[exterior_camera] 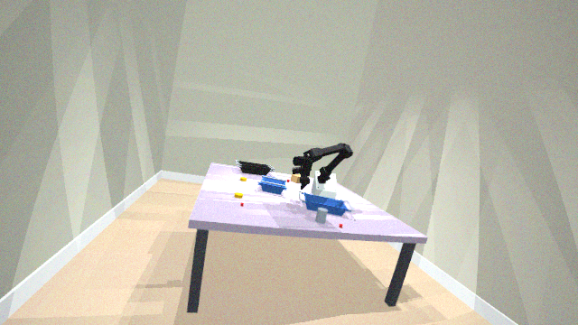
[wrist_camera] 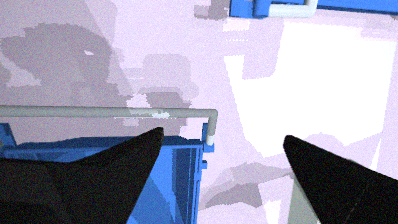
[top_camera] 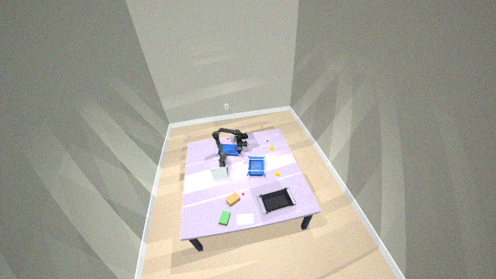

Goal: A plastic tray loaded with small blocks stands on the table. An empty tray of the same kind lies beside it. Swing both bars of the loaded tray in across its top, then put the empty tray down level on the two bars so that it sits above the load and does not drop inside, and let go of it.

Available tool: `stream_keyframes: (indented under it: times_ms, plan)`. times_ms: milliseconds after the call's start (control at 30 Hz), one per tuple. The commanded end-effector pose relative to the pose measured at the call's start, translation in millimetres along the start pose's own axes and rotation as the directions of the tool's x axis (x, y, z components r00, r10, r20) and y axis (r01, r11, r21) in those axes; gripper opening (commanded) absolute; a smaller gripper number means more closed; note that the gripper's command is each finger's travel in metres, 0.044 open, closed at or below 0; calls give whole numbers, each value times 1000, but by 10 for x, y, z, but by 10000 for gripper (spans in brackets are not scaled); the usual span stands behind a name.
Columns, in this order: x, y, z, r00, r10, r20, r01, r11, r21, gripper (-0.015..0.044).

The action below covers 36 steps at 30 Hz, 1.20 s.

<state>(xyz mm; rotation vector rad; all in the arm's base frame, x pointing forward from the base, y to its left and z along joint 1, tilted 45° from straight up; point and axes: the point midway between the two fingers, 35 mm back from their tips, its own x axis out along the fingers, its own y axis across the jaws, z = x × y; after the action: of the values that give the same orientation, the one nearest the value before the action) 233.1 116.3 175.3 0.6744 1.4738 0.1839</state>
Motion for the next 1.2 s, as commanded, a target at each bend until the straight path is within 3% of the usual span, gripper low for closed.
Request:
stream_keyframes:
  times_ms: [0, 367, 633, 1167]
  plan:
    - [6, 73, -458, 1000, 24, 17, -24, 1000, -3, 440]
    - [-92, 59, -1556, 970, 241, -40, -239, 969, 55, 440]
    - [-5, 90, -1556, 969, 244, -44, -242, 969, 56, 440]
    - [604, 246, -1579, 969, 243, -46, -240, 969, 57, 440]
